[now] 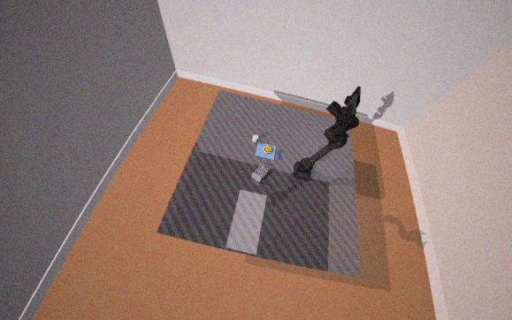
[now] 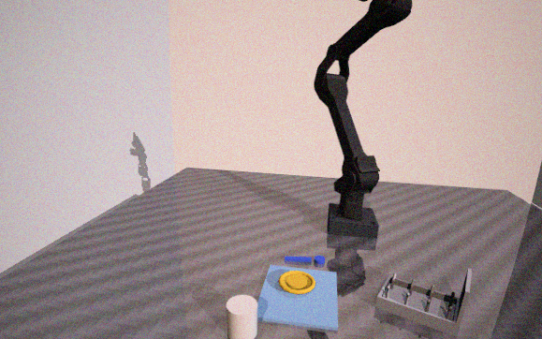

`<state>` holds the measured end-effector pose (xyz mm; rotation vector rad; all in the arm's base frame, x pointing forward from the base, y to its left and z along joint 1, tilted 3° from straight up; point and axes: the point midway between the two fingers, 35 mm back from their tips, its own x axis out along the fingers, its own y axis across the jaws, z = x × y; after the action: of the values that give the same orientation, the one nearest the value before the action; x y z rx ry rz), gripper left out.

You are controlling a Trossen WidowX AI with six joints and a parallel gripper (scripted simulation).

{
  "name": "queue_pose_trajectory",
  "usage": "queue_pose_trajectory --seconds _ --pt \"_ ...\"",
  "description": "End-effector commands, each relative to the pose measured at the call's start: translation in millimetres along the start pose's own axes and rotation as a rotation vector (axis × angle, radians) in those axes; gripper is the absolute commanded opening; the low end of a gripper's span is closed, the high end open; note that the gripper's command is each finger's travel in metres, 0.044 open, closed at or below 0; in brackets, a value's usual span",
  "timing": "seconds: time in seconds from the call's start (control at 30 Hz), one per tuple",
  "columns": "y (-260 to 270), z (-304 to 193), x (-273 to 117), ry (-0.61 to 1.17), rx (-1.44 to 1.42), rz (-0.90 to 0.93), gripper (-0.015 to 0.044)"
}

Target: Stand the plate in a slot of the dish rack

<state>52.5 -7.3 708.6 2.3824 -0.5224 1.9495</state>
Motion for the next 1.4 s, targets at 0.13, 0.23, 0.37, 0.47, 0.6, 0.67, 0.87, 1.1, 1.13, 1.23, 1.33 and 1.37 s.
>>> queue_pose_trajectory --seconds 0.13,0.23,0.37,0.47,0.6,0.67,0.87,1.1,1.13,1.23,1.33,1.37 --pt "-27.1 21.5 -5.5 -0.035 -0.105 -0.070 0.0400" --pt "-30.3 25.6 -5.9 -0.039 -0.147 -0.076 0.0400" --pt "-32.4 30.1 -5.7 -0.037 -0.215 -0.076 0.0400" --pt "-34.8 34.3 -5.8 -0.038 -0.268 -0.081 0.0400" --pt "-41.7 41.9 -7.9 -0.041 -0.345 -0.107 0.0400" --pt "-45.1 46.1 -9.2 -0.041 -0.388 -0.122 0.0400" --pt "-60.7 64.0 -13.8 -0.059 -0.506 -0.186 0.0400" --pt "-88.6 101.0 -25.7 -0.091 -0.695 -0.319 0.0400" --pt "-92.1 106.7 -27.7 -0.095 -0.722 -0.338 0.0400" --pt "-101.9 124.4 -34.2 -0.111 -0.804 -0.397 0.0400" --pt "-110.5 142.9 -41.5 -0.129 -0.886 -0.457 0.0400" --pt "-113.1 149.1 -44.1 -0.134 -0.913 -0.478 0.0400"
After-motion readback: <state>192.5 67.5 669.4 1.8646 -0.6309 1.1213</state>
